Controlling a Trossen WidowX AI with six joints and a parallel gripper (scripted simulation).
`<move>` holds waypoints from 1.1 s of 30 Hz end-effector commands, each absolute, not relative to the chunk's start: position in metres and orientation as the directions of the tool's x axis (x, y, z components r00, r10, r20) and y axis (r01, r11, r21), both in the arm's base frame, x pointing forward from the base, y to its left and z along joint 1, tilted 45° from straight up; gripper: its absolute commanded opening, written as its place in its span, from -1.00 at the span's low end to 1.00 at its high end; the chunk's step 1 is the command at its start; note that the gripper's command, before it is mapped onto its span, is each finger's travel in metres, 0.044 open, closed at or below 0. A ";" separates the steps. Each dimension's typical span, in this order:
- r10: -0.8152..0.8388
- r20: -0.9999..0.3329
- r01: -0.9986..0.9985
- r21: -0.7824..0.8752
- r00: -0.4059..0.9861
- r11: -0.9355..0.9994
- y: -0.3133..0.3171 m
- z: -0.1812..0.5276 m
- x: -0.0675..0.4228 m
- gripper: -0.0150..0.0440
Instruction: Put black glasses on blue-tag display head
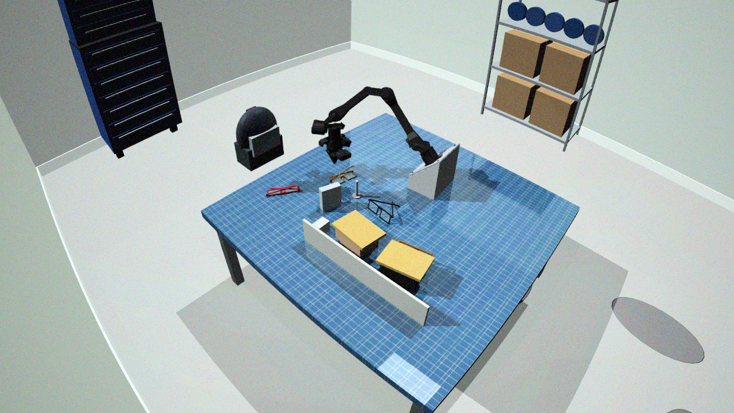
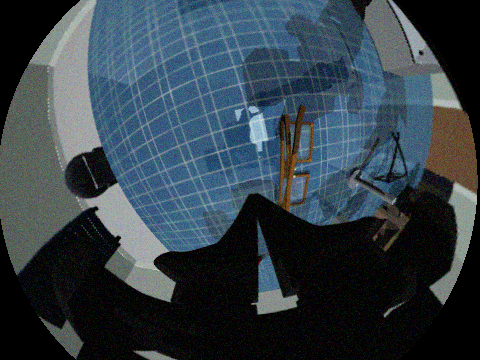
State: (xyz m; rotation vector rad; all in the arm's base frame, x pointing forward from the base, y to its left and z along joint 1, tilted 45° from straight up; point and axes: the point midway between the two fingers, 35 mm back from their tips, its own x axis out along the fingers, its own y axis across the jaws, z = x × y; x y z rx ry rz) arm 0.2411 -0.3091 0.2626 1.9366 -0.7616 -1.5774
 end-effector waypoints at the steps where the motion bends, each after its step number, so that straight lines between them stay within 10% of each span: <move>1: -0.703 -0.694 -0.088 0.699 0.156 -0.710 -0.314 0.254 0.242 -0.49; 33: -0.703 -0.694 -0.087 0.699 0.156 -0.710 -0.328 0.232 0.245 -0.49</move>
